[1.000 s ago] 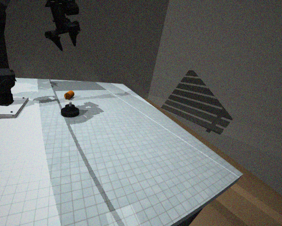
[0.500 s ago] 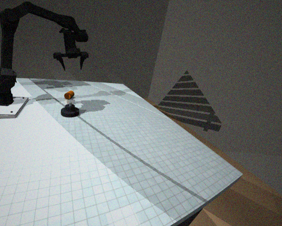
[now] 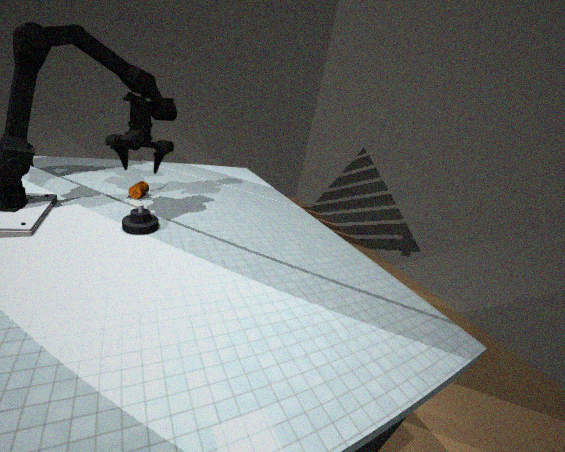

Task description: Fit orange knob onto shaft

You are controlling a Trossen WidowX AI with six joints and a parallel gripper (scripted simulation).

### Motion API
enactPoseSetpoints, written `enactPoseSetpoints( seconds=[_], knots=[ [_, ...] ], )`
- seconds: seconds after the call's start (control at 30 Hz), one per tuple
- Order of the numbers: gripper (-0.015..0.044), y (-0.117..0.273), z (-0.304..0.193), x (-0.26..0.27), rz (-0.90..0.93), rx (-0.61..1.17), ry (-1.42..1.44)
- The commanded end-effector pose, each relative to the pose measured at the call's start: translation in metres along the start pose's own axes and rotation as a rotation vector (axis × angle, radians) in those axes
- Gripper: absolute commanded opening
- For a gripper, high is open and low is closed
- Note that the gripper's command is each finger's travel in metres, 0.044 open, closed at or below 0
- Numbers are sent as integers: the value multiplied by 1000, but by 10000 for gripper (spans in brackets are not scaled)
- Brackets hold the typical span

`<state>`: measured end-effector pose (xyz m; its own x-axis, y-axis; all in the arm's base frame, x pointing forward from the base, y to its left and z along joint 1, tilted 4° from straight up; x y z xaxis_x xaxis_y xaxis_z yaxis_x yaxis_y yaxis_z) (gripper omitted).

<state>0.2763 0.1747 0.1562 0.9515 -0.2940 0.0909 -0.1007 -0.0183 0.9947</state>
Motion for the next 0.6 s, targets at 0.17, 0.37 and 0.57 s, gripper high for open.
enactPoseSetpoints(
  seconds=[0.17,0.37,0.57],
  knots=[
    [440,-23,1,-3,-7,-3,-12],
    [440,-30,1,-3,-7,-3,-12],
    [440,-40,1,-3,-7,-3,-12]
  ],
)
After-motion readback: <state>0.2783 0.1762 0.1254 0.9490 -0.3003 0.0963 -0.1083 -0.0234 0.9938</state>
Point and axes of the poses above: the point midway between the two fingers, 35 mm back from their tips, its own y axis back along the fingers, its own x axis across the jaws, z = x × y, the point moved 4 cm from there along y, back along the fingers
